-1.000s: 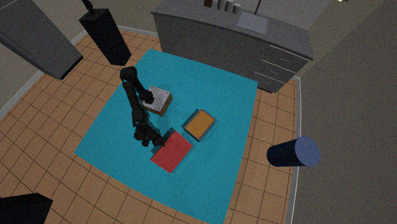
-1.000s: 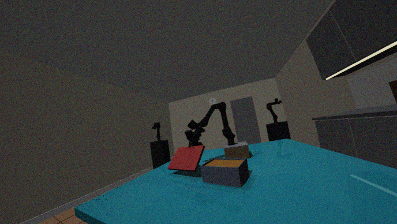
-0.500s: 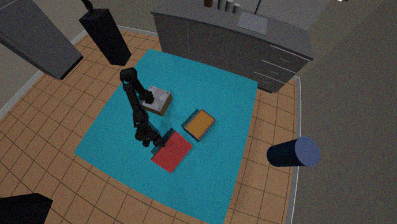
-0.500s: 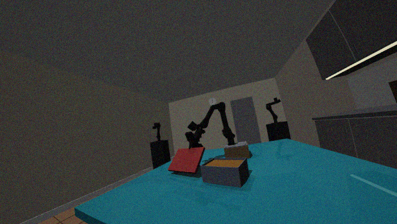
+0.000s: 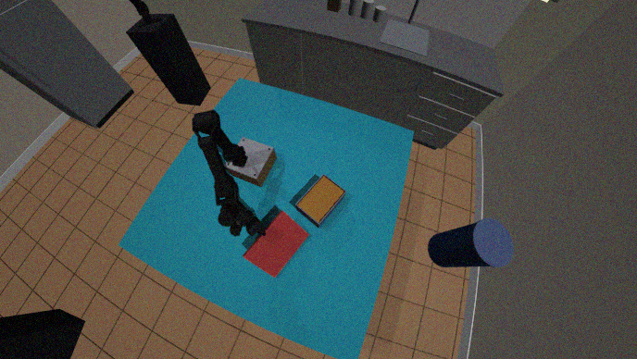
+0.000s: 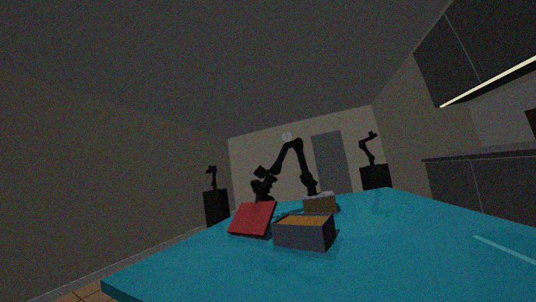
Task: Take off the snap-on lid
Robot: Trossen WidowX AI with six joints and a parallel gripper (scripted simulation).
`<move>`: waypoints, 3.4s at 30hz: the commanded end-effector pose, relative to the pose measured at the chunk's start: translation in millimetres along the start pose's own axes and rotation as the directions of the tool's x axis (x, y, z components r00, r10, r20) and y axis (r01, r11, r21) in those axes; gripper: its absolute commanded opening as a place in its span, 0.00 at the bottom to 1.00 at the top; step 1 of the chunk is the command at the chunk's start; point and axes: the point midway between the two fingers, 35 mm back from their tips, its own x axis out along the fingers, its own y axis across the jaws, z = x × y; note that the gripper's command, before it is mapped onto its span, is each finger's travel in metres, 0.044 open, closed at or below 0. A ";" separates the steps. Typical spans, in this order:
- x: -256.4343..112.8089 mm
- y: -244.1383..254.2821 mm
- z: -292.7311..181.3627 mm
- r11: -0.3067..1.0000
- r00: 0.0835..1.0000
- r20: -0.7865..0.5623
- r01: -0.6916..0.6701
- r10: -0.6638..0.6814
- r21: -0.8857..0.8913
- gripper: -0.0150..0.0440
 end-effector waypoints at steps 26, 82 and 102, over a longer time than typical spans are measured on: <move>15.2 -16.5 -1.0 1.000 1.000 -0.007 -0.009 0.009 -0.006 0.25; 44.3 -51.2 -1.2 1.000 1.000 -0.007 -0.008 0.008 -0.006 0.25; 54.6 -63.5 -1.3 1.000 1.000 -0.007 -0.008 0.008 -0.006 0.25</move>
